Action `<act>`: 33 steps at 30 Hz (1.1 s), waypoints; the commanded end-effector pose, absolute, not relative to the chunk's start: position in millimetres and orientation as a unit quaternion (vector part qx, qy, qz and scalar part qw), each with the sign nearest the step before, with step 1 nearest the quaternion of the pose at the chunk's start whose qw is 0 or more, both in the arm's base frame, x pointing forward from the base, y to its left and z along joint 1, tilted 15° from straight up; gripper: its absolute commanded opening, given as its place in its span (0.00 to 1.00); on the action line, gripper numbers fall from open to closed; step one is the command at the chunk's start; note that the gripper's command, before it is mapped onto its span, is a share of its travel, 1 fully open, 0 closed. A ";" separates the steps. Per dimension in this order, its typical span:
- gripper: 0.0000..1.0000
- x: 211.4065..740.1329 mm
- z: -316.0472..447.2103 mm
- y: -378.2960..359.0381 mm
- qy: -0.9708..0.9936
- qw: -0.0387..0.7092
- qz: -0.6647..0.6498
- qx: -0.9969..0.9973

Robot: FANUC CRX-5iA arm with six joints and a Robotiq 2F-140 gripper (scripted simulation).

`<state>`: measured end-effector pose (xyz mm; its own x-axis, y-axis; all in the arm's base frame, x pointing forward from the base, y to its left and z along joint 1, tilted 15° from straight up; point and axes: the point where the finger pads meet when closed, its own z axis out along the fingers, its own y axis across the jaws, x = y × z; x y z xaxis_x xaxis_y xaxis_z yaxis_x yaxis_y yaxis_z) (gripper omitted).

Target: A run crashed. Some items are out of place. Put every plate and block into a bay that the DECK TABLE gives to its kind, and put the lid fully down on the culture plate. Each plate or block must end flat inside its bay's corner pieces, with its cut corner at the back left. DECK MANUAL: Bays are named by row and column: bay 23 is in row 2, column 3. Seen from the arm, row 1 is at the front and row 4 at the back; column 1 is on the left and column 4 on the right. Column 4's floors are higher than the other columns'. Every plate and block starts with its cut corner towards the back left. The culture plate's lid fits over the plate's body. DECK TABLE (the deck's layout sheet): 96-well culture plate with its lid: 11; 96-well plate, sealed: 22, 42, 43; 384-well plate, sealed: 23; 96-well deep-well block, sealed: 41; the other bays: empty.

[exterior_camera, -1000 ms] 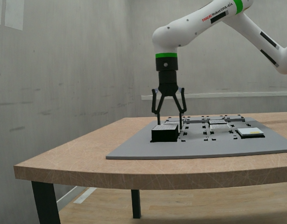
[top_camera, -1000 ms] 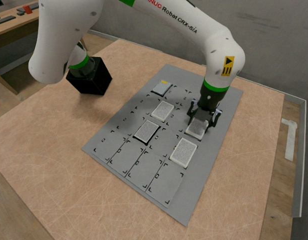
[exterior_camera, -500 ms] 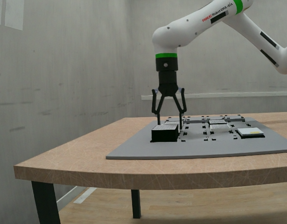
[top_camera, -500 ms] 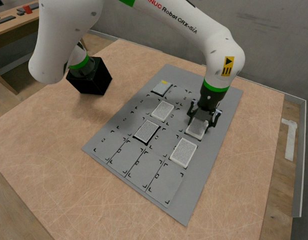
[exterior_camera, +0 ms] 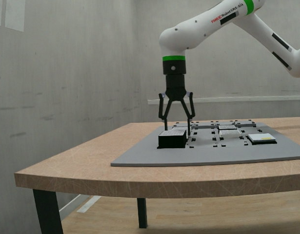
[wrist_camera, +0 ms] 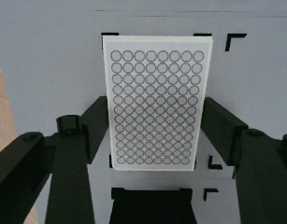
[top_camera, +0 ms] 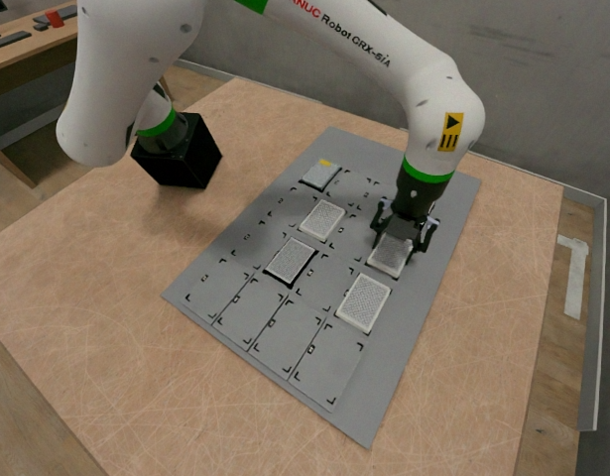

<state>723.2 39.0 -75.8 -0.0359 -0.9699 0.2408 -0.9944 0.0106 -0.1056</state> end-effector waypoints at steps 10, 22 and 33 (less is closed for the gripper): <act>0.10 724.0 -75.4 39.3 -0.709 0.049 0.124 0.693; 0.61 724.0 -76.0 39.2 -0.709 0.049 0.124 0.693; 0.61 724.1 -76.7 39.1 -0.709 0.049 0.124 0.693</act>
